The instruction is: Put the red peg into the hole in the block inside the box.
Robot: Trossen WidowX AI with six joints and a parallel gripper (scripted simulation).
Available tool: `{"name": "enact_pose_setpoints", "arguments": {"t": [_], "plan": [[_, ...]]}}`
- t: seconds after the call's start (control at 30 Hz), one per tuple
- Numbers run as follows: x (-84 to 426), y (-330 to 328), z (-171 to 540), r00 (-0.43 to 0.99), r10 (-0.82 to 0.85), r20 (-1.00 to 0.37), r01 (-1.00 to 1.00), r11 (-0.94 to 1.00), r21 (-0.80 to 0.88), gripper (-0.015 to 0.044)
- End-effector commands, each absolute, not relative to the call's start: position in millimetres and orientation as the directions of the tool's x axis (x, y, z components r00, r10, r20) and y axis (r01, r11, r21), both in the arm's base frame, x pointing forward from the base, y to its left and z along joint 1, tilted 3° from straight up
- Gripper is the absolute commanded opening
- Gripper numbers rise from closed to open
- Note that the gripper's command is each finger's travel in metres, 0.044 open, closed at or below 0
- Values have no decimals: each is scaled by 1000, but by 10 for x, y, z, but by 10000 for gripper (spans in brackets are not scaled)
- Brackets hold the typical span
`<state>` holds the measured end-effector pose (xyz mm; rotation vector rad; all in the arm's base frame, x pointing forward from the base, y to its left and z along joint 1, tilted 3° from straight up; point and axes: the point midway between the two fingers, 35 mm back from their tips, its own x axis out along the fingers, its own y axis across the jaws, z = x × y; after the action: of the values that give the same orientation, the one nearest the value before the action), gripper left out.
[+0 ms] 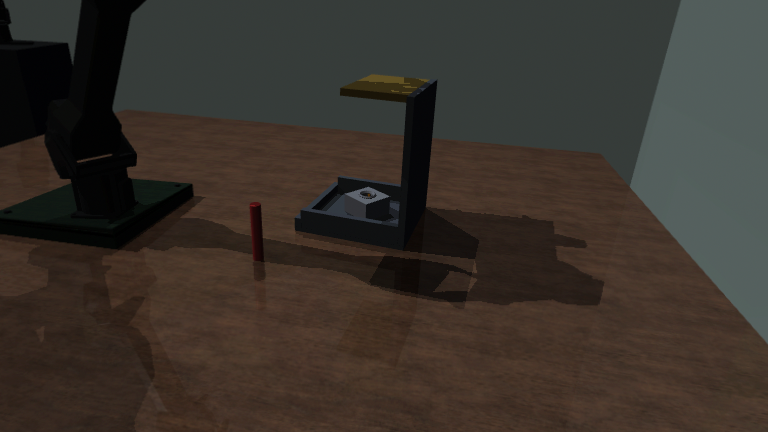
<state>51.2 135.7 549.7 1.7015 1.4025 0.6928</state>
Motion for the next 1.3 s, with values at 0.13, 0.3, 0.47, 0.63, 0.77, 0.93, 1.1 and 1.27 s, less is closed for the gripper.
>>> {"name": "enact_pose_setpoints", "arguments": {"t": [0.13,0.3,0.47,0.63,0.77,0.93,1.1,1.27], "plan": [[507,1372,5464,268,960,-85,446,-45,894,440],[504,1398,5414,318,943,-96,327,-14,945,440],[509,1431,5358,367,924,-107,208,31,978,440],[524,1468,5298,414,902,-118,92,88,992,440],[551,1474,5253,439,888,-133,68,115,991,440],[571,1495,5208,467,873,-144,9,158,987,440],[598,1535,5144,505,849,-155,-93,232,968,440],[640,1582,5062,549,818,-169,-202,326,923,440]]}}
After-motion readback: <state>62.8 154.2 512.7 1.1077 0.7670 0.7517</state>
